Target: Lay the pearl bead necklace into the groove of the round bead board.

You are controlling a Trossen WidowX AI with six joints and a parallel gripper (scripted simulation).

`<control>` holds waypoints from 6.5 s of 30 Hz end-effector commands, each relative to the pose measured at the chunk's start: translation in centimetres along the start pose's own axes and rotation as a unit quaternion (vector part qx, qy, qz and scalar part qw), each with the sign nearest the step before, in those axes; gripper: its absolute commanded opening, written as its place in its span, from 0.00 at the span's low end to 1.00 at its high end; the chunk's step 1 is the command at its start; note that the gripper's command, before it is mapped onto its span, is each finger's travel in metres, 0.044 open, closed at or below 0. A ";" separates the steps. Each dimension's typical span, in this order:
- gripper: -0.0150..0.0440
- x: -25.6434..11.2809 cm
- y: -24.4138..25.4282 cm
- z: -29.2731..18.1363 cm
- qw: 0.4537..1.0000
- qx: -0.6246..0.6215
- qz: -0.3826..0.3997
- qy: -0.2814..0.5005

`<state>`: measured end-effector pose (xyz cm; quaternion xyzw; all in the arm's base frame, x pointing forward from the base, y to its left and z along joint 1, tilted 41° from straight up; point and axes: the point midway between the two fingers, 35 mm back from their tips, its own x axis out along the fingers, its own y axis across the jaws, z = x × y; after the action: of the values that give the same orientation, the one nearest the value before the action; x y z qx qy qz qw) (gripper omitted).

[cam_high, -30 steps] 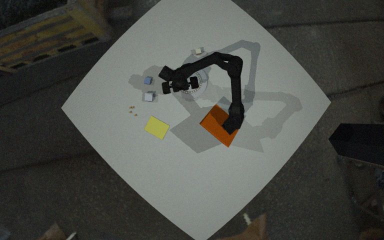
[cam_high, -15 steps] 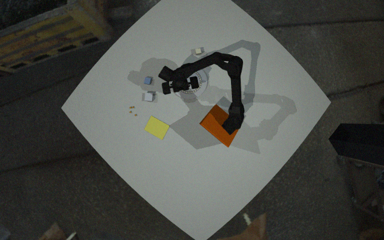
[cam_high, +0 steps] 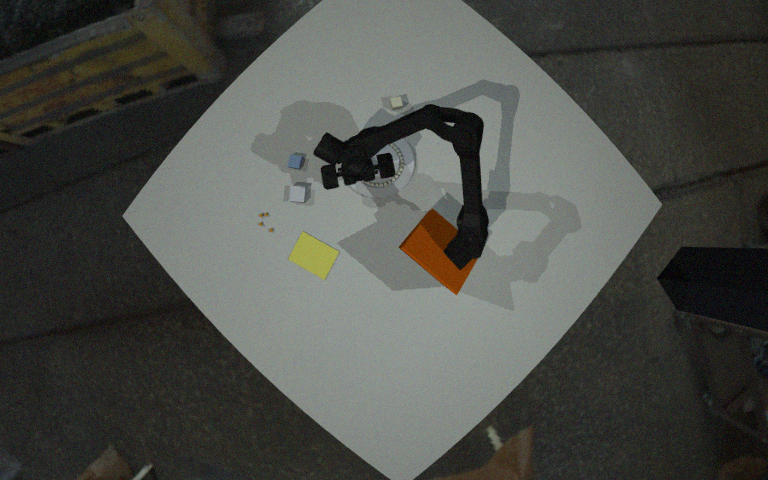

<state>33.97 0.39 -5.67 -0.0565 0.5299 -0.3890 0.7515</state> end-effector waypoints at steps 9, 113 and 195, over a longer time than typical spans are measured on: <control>0.43 0.4 0.1 0.0 1.000 0.005 0.001 0.000; 0.25 0.5 -0.2 3.6 1.000 0.007 0.001 0.000; 1.00 -0.1 0.6 3.6 1.000 0.002 -0.001 -0.001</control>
<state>37.24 -0.41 -4.49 -0.0567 0.5307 -0.3897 0.7506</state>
